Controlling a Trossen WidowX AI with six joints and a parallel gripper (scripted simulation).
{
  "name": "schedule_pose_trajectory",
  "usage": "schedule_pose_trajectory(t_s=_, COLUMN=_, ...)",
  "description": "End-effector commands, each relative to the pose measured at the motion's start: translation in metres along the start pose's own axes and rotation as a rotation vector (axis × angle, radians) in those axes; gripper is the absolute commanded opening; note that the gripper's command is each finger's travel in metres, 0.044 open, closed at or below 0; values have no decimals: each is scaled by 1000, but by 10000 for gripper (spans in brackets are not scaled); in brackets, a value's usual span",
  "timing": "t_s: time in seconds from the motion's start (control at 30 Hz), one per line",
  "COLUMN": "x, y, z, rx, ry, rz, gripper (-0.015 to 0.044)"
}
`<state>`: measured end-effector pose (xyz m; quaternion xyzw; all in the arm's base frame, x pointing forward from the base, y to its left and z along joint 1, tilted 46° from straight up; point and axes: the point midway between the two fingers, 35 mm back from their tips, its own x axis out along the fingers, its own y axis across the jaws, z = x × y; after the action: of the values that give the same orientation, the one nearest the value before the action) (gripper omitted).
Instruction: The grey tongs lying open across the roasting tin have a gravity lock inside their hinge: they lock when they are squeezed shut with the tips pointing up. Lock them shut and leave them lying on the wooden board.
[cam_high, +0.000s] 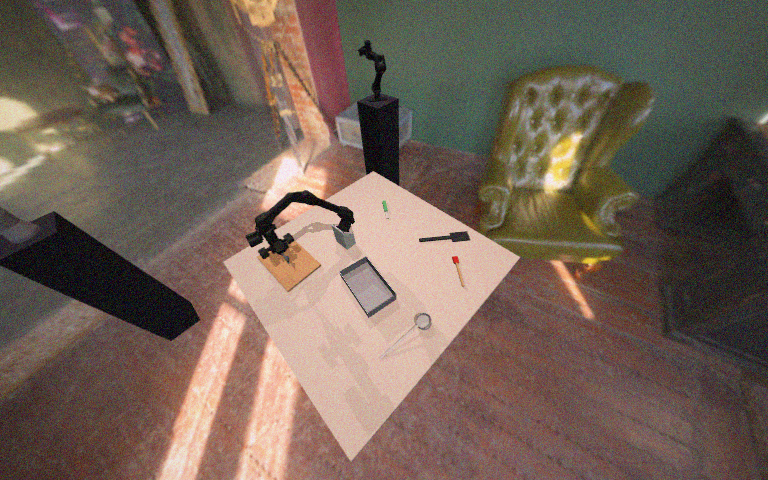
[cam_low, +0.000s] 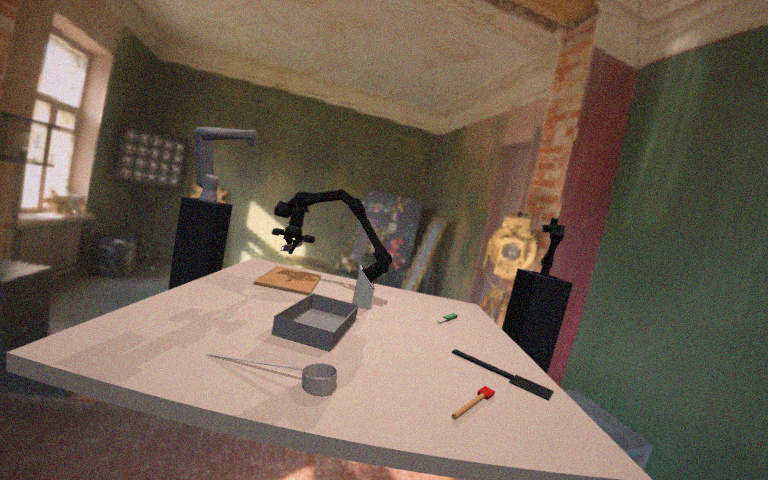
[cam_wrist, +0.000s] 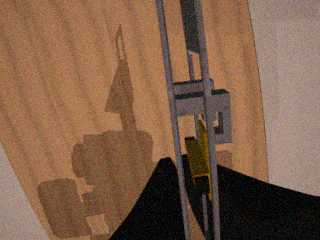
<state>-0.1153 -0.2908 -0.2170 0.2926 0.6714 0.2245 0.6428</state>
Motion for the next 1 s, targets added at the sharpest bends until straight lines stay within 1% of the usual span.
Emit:
schedule_pose_trajectory(t_s=0.0, x=-2, y=5, z=-25, rx=81, ry=10, rz=-5, gripper=-150)
schedule_pose_trajectory(t_s=0.13, x=4, y=12, z=-46, rx=146, ry=12, rz=7, gripper=-150)
schedule_pose_trajectory(t_s=0.3, x=4, y=13, z=-47, rx=149, ry=12, rz=8, gripper=-150)
schedule_pose_trajectory(t_s=0.4, x=5, y=13, z=-46, rx=147, ry=52, rz=17, gripper=-150)
schedule_pose_trajectory(t_s=0.5, x=6, y=14, z=-42, rx=141, ry=150, rz=36, gripper=-150)
schedule_pose_trajectory(t_s=0.7, x=6, y=15, z=-35, rx=122, ry=404, rz=59, gripper=-150)
schedule_pose_trajectory(t_s=0.97, x=-3, y=14, z=-24, rx=88, ry=732, rz=38, gripper=-150)
